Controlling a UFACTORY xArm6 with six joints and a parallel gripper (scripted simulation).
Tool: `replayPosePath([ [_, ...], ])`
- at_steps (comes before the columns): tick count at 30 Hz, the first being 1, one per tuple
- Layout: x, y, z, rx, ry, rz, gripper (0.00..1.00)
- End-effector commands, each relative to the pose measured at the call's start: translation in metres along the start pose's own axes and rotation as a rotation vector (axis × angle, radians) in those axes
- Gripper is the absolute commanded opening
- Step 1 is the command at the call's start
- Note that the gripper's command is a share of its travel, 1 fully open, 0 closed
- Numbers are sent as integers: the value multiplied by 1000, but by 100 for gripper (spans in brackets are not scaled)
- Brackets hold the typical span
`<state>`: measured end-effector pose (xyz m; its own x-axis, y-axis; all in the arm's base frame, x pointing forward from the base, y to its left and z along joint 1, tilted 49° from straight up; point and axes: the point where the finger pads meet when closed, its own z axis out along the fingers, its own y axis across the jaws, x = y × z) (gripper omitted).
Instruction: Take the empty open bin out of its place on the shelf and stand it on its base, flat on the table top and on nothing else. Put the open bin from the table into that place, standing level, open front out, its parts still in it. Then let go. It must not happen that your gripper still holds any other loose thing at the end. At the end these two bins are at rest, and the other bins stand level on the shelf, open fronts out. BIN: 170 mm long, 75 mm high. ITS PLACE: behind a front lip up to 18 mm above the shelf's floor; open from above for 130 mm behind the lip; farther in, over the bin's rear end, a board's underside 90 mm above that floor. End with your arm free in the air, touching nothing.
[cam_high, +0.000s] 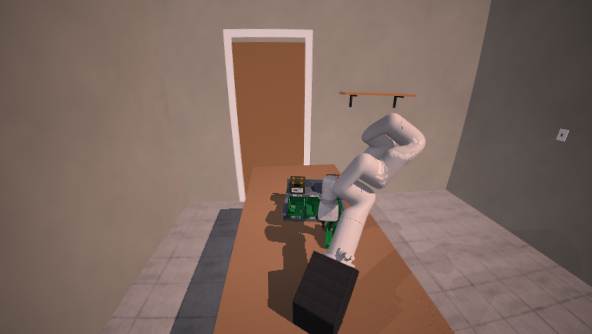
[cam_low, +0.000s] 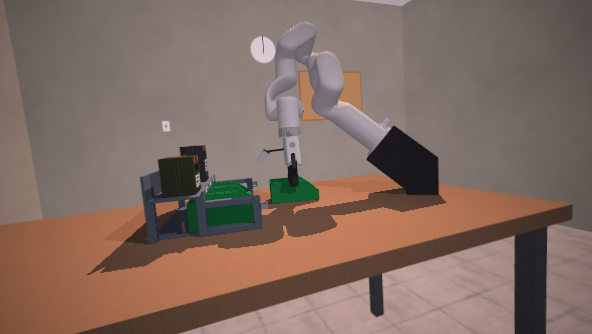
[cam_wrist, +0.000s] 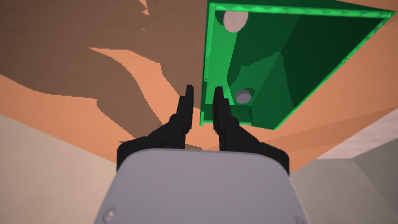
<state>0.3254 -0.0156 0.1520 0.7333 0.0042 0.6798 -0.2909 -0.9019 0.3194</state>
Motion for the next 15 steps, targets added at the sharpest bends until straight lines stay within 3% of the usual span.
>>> replayPosePath([
  [1,2,-1,7,1,5,1,26],
  [15,2,-1,15,1,5,1,26],
])
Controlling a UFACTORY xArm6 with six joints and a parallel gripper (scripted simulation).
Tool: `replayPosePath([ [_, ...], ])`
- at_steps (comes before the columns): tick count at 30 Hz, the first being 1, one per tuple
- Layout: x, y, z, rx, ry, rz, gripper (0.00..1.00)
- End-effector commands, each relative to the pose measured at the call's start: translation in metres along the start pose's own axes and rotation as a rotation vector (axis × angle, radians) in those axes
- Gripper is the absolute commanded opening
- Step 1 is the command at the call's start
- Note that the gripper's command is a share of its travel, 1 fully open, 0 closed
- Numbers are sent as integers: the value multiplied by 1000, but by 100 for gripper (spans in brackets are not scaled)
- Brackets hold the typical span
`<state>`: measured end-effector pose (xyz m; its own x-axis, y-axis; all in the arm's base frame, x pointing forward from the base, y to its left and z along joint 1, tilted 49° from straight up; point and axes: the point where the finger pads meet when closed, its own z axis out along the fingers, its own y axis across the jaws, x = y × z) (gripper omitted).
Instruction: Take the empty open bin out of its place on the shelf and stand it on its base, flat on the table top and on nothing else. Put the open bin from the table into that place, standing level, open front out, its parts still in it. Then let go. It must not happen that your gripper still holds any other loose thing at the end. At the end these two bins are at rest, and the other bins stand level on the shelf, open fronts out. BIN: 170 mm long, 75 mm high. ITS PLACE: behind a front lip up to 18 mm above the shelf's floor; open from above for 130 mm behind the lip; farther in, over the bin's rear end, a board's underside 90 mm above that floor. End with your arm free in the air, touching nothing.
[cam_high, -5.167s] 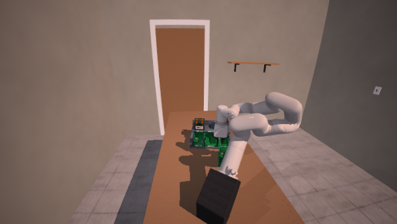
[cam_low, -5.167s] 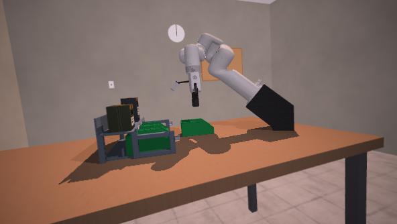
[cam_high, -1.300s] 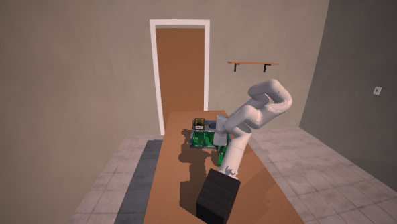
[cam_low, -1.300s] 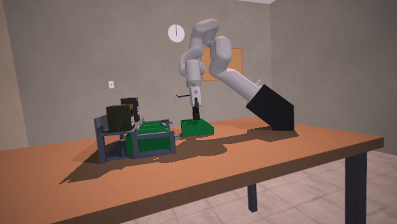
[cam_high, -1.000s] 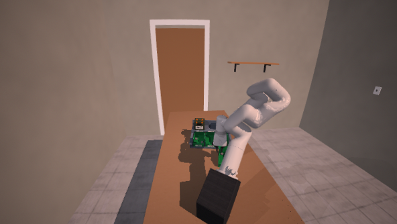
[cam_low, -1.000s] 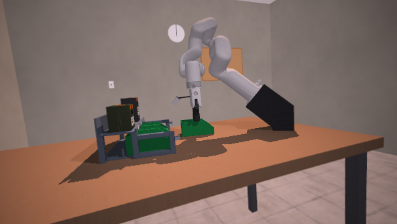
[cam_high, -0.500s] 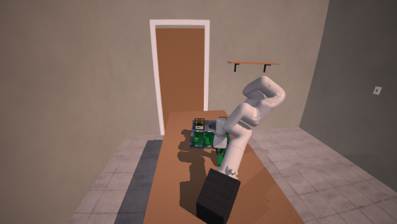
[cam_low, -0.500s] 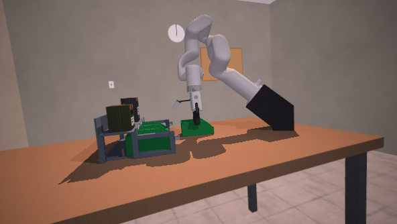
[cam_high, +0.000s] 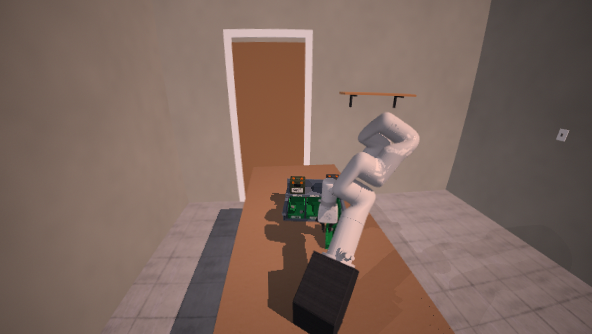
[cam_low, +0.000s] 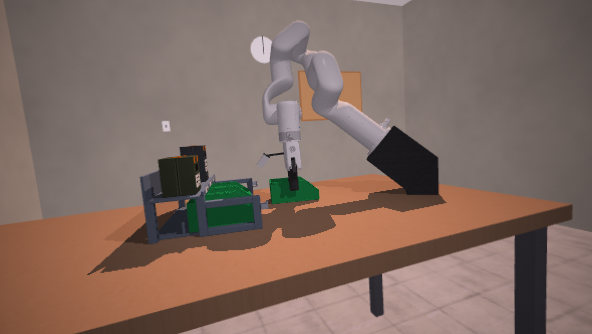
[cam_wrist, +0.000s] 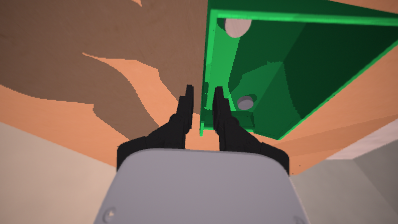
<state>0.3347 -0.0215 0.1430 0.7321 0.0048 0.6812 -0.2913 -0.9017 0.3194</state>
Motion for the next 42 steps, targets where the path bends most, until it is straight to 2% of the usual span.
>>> replayPosePath([
  [1,1,0,1,1,3,1,26],
  [17,1,0,2,1,3,1,26],
  [18,1,0,2,1,3,1,0],
  [42,1,0,2,1,3,1,0],
])
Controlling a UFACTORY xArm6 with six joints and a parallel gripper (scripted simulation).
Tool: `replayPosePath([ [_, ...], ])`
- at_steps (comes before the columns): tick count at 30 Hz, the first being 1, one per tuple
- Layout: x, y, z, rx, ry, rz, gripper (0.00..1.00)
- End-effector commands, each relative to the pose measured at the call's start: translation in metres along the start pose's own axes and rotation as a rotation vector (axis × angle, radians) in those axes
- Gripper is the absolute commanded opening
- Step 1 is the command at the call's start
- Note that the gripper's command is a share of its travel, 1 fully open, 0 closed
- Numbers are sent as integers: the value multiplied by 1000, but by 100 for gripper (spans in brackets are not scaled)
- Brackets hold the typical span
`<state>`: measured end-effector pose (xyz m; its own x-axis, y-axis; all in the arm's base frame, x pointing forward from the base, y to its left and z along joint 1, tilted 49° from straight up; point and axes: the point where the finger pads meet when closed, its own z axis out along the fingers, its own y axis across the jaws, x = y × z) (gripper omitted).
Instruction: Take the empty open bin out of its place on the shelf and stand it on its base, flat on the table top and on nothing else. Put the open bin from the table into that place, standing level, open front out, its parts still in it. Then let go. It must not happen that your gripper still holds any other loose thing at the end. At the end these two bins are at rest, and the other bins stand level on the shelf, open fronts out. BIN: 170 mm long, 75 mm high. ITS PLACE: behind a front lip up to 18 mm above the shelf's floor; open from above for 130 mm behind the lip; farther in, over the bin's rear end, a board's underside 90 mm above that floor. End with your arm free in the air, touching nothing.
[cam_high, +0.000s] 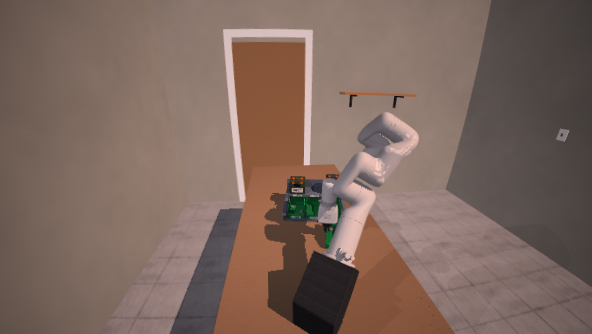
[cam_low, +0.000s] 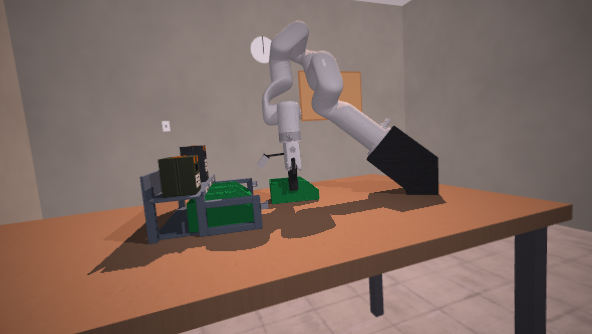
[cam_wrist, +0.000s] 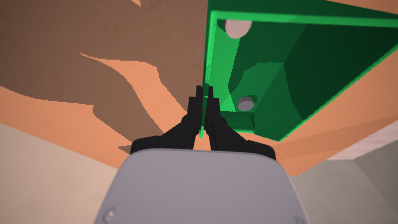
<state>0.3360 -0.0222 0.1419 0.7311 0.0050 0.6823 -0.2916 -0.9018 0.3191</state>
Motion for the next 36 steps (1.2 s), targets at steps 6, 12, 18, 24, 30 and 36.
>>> replayPosePath([
  [6,1,0,0,1,1,0,0],
  [12,1,0,-1,1,1,0,0],
  [18,1,0,-6,1,1,0,0],
  [24,1,0,-15,1,1,0,0],
  [30,1,0,-27,1,2,0,0],
  [36,1,0,-48,1,1,0,0],
])
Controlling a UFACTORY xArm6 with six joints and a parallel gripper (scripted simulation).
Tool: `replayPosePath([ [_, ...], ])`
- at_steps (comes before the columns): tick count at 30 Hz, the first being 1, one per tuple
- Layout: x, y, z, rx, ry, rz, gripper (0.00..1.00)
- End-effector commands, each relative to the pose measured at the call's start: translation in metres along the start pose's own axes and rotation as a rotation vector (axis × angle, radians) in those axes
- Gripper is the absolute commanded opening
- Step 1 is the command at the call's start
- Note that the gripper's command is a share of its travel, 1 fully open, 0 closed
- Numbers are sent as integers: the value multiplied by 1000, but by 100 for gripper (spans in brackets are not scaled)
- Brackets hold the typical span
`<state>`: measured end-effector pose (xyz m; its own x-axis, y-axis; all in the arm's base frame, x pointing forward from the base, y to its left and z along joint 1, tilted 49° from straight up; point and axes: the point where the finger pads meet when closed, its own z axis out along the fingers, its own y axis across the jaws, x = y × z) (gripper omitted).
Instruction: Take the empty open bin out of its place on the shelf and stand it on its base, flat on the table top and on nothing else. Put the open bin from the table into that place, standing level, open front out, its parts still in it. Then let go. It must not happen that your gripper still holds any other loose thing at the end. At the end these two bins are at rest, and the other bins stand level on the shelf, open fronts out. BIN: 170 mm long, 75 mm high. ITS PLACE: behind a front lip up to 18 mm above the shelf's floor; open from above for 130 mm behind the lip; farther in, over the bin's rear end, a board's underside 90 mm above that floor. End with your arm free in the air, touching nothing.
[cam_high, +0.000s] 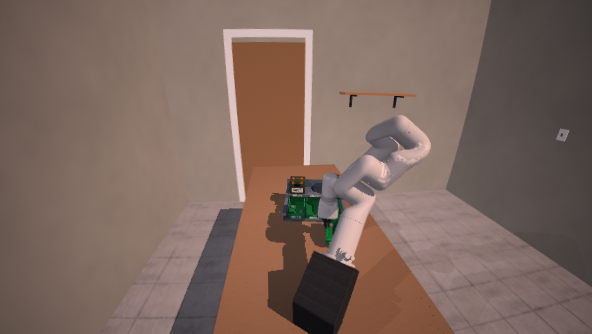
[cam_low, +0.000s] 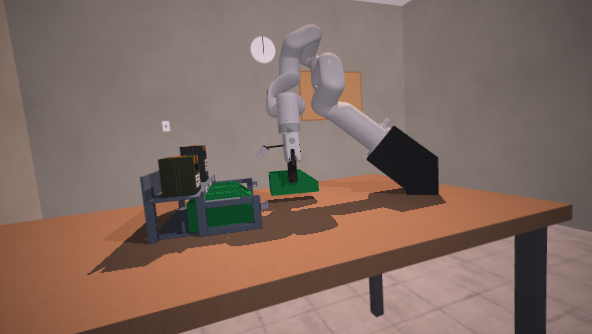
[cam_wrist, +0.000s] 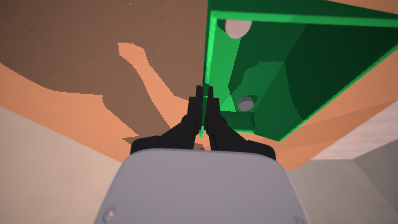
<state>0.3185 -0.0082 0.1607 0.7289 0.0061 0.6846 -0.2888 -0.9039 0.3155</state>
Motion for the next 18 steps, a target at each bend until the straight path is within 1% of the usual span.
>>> replayPosePath([
  [1,1,1,-22,-4,-2,0,0],
  [4,1,1,-31,-4,-2,0,0],
  [6,1,1,-31,-4,-2,0,0],
  [12,1,1,-46,-4,-2,0,0],
  [18,1,1,-55,-4,-2,0,0],
])
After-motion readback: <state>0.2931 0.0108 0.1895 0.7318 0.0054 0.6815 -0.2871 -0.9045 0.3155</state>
